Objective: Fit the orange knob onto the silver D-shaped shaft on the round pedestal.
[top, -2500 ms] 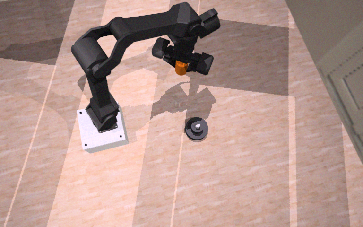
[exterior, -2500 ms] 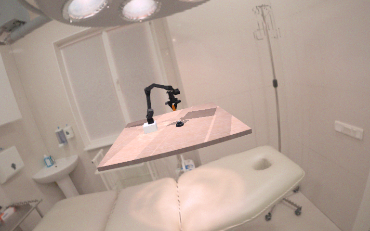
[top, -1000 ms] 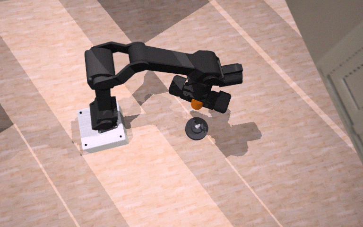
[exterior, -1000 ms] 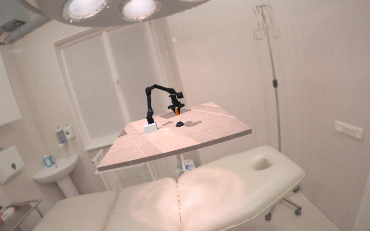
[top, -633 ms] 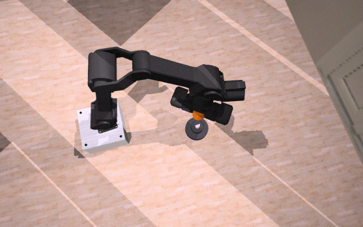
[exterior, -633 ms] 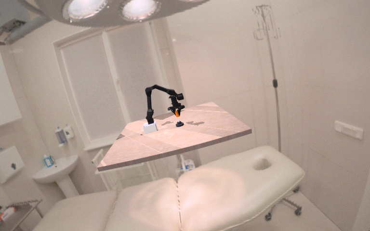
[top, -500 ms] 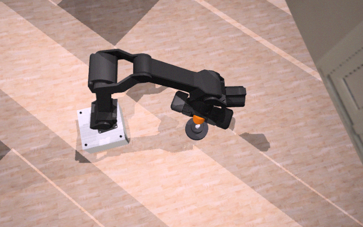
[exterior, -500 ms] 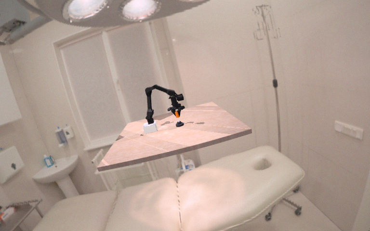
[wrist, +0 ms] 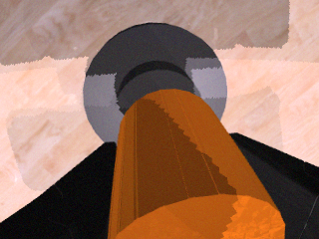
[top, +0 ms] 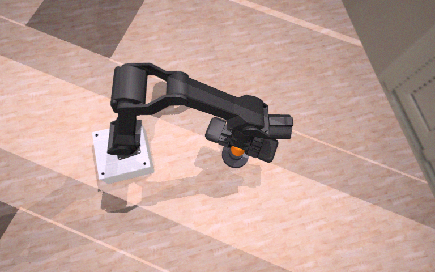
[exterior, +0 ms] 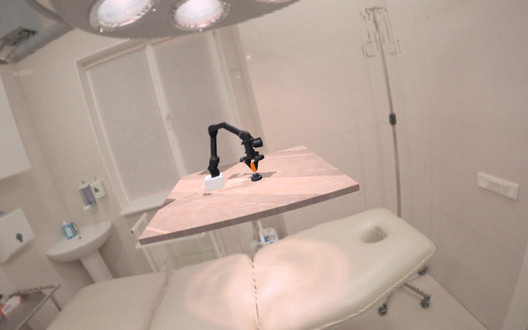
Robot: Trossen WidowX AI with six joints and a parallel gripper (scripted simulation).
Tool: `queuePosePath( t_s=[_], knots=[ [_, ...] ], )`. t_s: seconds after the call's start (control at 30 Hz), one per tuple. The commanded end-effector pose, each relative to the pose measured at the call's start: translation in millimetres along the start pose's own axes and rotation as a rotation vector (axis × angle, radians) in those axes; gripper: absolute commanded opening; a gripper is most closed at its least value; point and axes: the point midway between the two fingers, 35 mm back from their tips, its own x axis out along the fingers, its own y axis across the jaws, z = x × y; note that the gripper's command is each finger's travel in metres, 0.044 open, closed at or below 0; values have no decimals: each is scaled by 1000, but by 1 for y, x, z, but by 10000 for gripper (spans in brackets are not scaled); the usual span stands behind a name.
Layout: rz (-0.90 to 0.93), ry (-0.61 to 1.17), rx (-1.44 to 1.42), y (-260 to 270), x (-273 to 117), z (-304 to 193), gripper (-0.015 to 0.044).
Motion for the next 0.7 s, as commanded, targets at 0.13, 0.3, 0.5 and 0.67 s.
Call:
queuePosePath(
  t_s=[0.13,0.3,0.5,0.67],
  knots=[
    [8,0,1,1,5,-1,0],
    [8,0,1,0,5,1,0],
    [8,-1,1,1,7,1,0],
    [8,0,1,1,8,1,0]
  ],
)
